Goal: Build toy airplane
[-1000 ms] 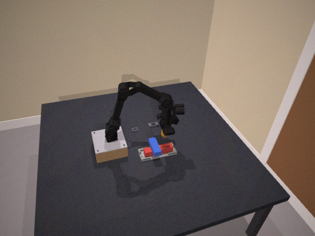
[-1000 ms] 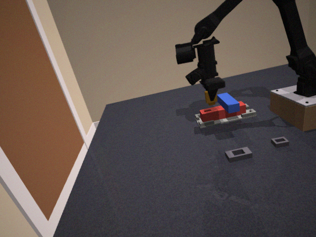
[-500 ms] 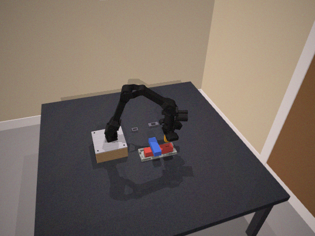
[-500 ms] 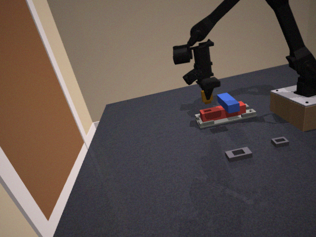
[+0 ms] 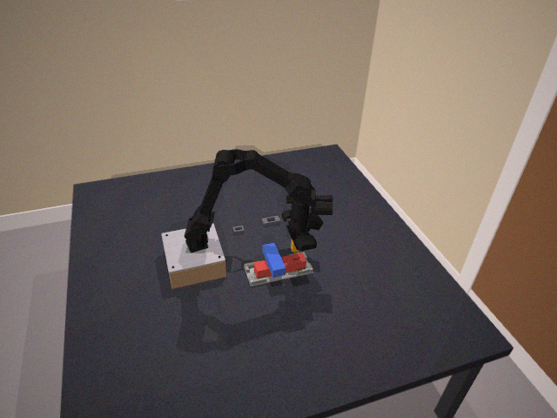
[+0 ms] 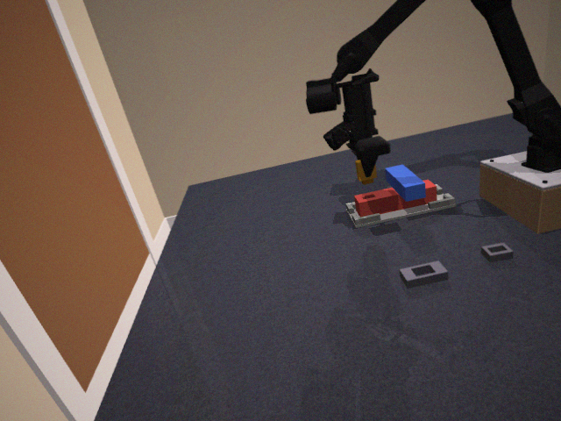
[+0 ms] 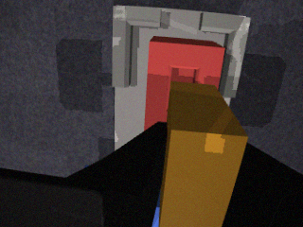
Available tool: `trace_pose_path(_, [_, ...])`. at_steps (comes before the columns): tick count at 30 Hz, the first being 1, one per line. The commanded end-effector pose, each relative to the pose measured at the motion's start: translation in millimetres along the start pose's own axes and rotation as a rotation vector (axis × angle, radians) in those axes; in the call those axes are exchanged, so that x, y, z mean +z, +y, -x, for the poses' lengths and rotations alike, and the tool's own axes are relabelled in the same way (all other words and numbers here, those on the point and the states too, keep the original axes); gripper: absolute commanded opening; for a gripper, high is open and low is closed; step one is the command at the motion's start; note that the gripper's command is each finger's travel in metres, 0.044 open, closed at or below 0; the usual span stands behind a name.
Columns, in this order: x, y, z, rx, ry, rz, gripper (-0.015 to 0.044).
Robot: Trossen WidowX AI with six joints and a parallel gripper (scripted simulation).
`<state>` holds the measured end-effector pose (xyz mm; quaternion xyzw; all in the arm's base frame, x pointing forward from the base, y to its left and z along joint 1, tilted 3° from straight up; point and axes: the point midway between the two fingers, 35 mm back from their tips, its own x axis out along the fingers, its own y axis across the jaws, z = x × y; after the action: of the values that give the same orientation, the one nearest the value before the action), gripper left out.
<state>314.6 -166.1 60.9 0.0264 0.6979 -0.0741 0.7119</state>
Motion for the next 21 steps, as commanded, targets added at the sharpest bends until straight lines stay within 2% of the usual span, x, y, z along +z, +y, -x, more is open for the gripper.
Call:
trace_pose_path(1, [1.7, -0.1, 0.9, 0.002, -0.007, 0.003, 0.0065])
trace_pose_path(21, [3.6, 0.1, -0.6, 0.002, -0.007, 0.003, 0.0065])
